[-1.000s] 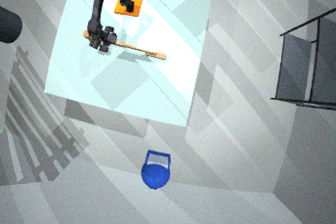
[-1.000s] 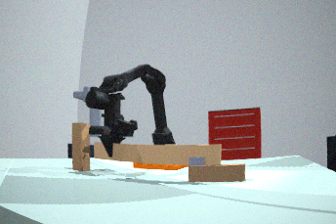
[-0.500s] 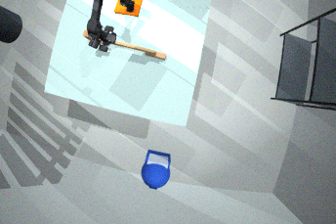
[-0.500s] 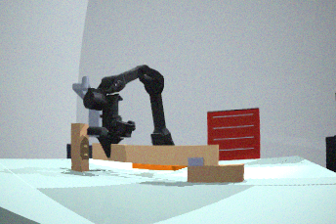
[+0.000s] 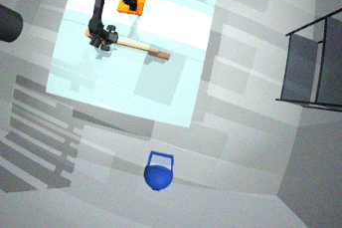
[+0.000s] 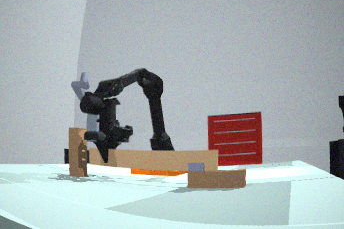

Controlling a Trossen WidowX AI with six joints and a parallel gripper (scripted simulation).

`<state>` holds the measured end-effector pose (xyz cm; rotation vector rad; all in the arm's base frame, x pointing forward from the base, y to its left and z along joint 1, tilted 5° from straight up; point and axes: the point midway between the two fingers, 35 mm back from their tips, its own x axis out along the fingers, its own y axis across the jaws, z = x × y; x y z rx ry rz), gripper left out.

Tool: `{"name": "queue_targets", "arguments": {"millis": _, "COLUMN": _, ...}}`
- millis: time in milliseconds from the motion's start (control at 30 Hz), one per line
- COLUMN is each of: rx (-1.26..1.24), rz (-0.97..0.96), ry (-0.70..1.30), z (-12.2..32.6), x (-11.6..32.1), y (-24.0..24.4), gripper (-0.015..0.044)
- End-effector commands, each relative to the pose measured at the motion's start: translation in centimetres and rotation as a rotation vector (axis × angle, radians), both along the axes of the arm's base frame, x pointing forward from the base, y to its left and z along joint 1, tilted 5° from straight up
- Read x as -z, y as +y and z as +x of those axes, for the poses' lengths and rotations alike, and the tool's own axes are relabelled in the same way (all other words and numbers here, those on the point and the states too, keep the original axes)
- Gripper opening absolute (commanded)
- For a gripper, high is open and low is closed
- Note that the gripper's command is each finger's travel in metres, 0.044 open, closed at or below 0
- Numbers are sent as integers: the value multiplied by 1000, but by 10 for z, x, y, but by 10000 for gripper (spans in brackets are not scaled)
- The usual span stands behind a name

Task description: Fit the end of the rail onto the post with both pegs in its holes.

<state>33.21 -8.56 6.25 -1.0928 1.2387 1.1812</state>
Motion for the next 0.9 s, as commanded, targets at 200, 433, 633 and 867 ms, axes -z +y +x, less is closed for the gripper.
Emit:
{"name": "queue_targets", "arguments": {"millis": 200, "rx": 0, "rz": 0, "ry": 0, "z": 0, "x": -1, "y": -4, "gripper": 0}}
{"name": "queue_targets", "arguments": {"millis": 433, "rx": 0, "rz": 0, "ry": 0, "z": -1, "x": -1, "y": -6, "gripper": 0}}
{"name": "queue_targets", "arguments": {"millis": 633, "rx": 0, "rz": 0, "ry": 0, "z": -1, "x": -1, "y": -8, "gripper": 0}}
{"name": "queue_targets", "arguments": {"millis": 867, "rx": 0, "rz": -1, "ry": 0, "z": -1, "x": 0, "y": -10, "gripper": 0}}
